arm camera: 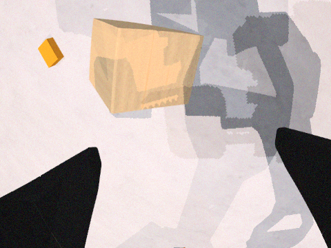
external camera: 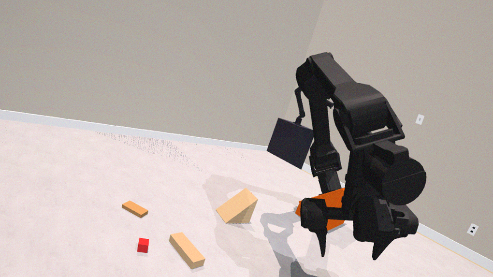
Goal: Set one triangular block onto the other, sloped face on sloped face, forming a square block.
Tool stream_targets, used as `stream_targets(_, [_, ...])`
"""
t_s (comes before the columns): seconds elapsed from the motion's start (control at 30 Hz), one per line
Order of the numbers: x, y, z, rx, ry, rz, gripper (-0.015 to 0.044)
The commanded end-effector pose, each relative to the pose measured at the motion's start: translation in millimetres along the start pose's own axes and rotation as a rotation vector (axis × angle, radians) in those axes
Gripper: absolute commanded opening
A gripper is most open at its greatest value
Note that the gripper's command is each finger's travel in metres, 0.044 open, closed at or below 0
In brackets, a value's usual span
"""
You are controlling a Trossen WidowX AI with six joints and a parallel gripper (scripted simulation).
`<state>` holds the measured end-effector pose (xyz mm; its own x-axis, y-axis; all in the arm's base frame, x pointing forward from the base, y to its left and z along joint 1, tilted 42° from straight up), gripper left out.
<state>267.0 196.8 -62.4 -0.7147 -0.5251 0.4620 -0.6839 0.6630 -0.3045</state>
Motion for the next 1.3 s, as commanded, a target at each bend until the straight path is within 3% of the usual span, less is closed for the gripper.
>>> stream_targets(0.0, [6.8,-26.7,5.4,-0.230,-0.221,-0.669,0.0440])
stream_targets(0.47, [11.4,-47.5,6.6,-0.203,-0.555,-1.315,0.0440])
stream_targets(1.07, [10.8,-47.2,7.8,-0.201,-0.560,-1.324,0.0440])
stream_targets(1.27, [-5.6,-26.7,48.7,-0.201,-0.560,-1.324,0.0440])
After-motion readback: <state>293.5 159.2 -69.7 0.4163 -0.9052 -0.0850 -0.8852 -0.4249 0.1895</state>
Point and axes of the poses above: the point midway between the two fingers, 35 mm back from their tips, its own z axis out along the fingers, its own y axis across the jaws, x = y × z, the point moved 4 cm from there along -z, back along the fingers, and after that the axes turned 2 degrees about -z, right-handed, at the moved point
